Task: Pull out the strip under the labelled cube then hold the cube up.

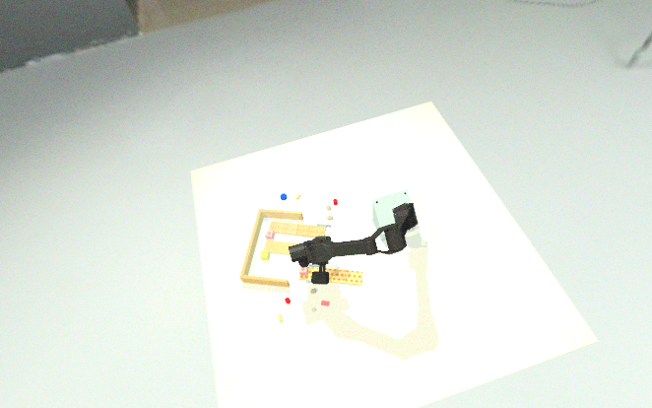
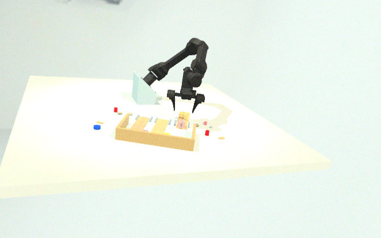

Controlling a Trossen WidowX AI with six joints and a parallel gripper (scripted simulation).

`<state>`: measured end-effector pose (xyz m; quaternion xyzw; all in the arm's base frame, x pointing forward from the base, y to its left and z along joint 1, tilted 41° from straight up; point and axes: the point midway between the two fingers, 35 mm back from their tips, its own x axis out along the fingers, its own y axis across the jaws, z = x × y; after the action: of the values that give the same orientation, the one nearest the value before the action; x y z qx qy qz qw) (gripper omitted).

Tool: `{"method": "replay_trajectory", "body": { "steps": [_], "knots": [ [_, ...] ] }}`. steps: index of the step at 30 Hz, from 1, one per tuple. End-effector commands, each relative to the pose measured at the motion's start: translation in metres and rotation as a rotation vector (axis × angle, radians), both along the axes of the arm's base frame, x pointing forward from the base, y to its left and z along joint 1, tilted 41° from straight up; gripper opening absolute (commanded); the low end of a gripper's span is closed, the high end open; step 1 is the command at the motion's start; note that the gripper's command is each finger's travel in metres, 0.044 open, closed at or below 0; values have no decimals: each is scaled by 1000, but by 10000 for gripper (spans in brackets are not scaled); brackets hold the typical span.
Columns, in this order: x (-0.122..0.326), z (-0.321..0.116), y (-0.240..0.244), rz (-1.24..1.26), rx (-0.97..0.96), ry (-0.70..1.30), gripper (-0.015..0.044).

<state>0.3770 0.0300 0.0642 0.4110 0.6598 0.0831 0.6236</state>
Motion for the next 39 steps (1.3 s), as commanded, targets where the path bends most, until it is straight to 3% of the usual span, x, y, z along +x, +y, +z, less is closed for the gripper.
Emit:
{"method": "replay_trajectory", "body": {
  "steps": [1, 19, 26, 39],
  "knots": [
    [12, -2, -8, 2, 4, -5, 440],
    [71, -10, -46, 2, 2, -8, 440],
    [73, -17, -41, 2, 2, -8, 256],
    [76, -33, -27, 2, 2, -8, 250]
  ]
}}
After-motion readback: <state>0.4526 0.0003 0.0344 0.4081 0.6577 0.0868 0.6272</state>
